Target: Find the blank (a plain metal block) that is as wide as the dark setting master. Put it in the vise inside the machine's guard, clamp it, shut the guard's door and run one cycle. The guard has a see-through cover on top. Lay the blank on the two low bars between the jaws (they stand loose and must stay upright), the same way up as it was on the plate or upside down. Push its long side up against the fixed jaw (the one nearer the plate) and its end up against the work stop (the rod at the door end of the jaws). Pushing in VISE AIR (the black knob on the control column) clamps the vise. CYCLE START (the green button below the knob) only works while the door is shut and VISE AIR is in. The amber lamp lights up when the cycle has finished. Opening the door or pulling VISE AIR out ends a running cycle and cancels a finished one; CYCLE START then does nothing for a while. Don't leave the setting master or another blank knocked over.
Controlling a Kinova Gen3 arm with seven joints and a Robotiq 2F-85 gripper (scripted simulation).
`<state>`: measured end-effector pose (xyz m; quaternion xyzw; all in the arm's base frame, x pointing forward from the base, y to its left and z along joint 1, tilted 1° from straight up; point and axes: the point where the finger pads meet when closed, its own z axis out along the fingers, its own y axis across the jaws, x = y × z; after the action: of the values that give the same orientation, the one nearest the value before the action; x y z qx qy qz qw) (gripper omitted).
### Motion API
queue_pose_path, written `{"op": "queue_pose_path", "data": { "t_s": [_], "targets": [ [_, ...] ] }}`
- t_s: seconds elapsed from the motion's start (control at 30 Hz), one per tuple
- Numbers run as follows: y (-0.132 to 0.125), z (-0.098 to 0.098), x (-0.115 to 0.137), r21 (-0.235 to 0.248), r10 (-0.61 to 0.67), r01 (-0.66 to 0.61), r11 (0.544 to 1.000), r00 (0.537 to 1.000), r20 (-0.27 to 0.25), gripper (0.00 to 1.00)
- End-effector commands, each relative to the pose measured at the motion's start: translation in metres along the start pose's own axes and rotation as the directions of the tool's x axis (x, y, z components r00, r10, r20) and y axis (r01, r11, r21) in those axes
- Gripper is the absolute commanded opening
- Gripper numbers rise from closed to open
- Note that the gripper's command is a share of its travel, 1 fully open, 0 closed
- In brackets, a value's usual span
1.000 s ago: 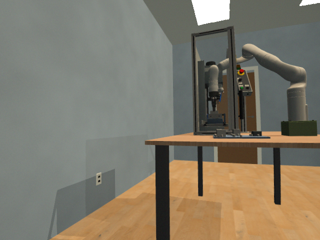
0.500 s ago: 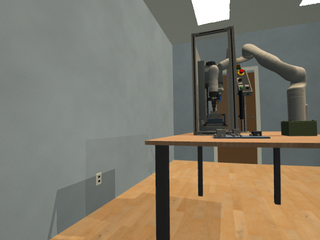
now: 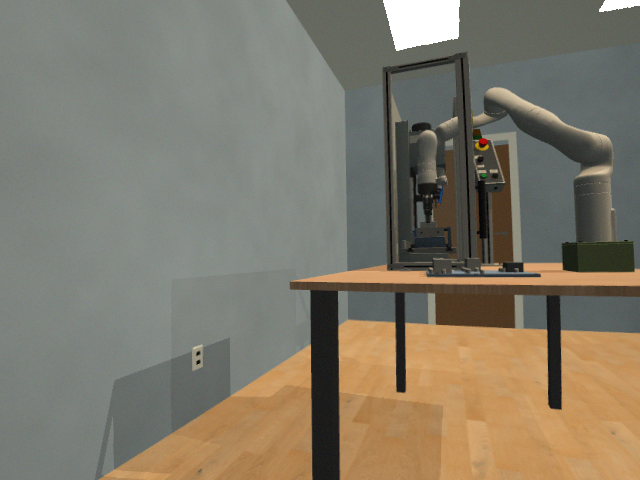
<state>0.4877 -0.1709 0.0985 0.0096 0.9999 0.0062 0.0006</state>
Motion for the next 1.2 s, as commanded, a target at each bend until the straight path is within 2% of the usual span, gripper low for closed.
{"op": "queue_pose_path", "data": {
  "t_s": [0.0, 1.17],
  "targets": [
    [0.0026, 0.0021, -0.0002, 0.002, -0.001, 0.000, 1.000, 1.000, 0.001, 0.10],
    [0.0017, 0.0040, -0.0003, 0.002, -0.001, 0.000, 1.000, 1.000, 0.001, 0.10]
  ]
}}
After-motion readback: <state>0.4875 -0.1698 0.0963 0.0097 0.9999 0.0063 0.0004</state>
